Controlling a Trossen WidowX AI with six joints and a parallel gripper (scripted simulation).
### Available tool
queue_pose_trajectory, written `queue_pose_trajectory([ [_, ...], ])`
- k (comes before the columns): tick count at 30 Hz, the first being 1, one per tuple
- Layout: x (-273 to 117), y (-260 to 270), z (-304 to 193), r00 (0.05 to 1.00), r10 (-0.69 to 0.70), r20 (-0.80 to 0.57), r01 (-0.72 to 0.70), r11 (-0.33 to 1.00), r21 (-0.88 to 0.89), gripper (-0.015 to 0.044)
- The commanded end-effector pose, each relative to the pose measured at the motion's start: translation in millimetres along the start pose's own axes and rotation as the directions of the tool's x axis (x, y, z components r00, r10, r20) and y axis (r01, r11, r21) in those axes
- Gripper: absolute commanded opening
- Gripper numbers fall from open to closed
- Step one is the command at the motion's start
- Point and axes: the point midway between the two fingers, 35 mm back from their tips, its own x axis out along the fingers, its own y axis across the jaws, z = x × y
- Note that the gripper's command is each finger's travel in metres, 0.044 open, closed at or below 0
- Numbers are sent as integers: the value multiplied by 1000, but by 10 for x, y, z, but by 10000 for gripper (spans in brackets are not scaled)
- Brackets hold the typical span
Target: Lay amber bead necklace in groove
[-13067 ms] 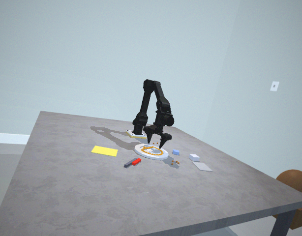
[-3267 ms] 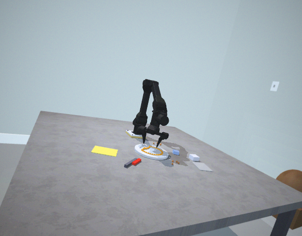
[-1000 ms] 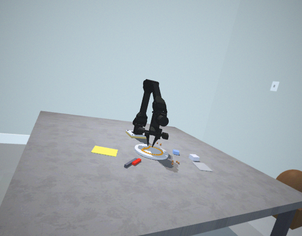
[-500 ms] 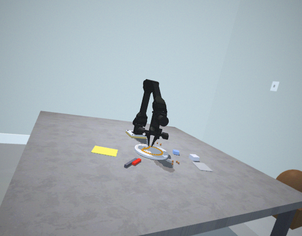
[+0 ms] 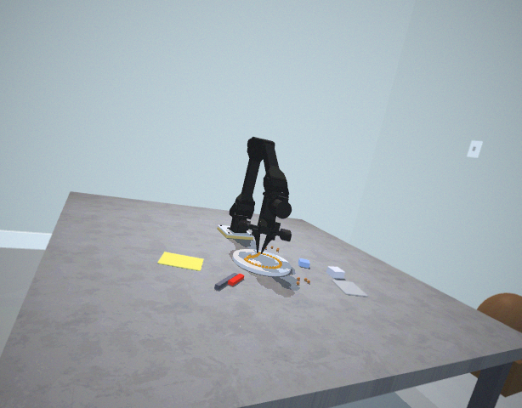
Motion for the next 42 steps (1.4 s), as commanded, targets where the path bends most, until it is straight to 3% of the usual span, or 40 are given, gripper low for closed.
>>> queue_pose_trajectory([
  [1, -5, 0, 1, 1000, 0, 1, 0, 1000, 0, 0],
  [37, 20, -133, -71, 1000, -5, 0, 5, 1000, -3, 0],
  [42, -14, -125, -72, 1000, -2, -2, 2, 1000, 0, 131],
])
